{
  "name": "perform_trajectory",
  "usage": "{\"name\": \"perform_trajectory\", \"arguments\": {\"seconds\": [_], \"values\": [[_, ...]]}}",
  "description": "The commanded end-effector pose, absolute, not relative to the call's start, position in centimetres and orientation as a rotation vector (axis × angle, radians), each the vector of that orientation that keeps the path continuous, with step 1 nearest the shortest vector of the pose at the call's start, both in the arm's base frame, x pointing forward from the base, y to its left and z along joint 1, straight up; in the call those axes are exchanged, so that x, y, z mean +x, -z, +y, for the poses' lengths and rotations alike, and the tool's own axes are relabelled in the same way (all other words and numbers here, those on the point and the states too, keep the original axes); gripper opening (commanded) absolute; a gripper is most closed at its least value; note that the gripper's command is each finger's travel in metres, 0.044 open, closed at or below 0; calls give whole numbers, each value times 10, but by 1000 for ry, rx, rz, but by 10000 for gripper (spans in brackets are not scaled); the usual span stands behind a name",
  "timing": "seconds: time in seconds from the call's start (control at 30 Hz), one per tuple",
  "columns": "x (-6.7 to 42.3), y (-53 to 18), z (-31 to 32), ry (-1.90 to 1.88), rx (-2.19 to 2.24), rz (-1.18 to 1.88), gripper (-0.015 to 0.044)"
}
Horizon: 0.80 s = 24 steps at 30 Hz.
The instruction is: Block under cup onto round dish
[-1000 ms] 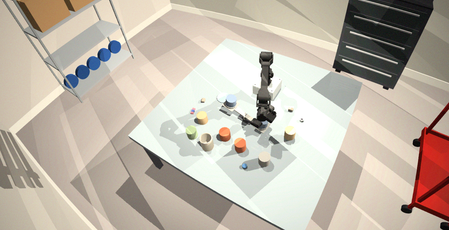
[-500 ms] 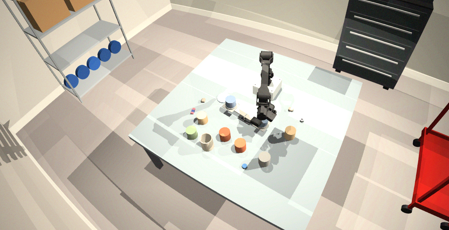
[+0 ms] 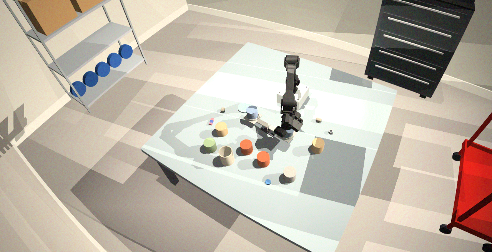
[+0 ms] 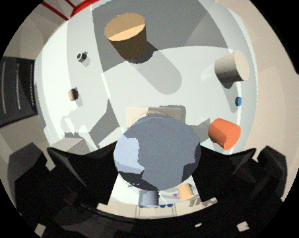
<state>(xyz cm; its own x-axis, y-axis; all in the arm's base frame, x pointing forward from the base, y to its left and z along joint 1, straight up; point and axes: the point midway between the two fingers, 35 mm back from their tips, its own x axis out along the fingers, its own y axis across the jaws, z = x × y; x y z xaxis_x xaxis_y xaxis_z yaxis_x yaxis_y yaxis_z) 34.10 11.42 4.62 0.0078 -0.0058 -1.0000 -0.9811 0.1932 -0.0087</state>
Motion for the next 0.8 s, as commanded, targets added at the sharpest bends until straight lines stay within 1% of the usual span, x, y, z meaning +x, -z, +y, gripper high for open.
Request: {"name": "perform_trajectory", "arguments": {"seconds": [0.0,0.77], "values": [[346,-58,119,-1054,-1074,1258,0],[345,-87,118,-1054,-1074,1258,0]]}}
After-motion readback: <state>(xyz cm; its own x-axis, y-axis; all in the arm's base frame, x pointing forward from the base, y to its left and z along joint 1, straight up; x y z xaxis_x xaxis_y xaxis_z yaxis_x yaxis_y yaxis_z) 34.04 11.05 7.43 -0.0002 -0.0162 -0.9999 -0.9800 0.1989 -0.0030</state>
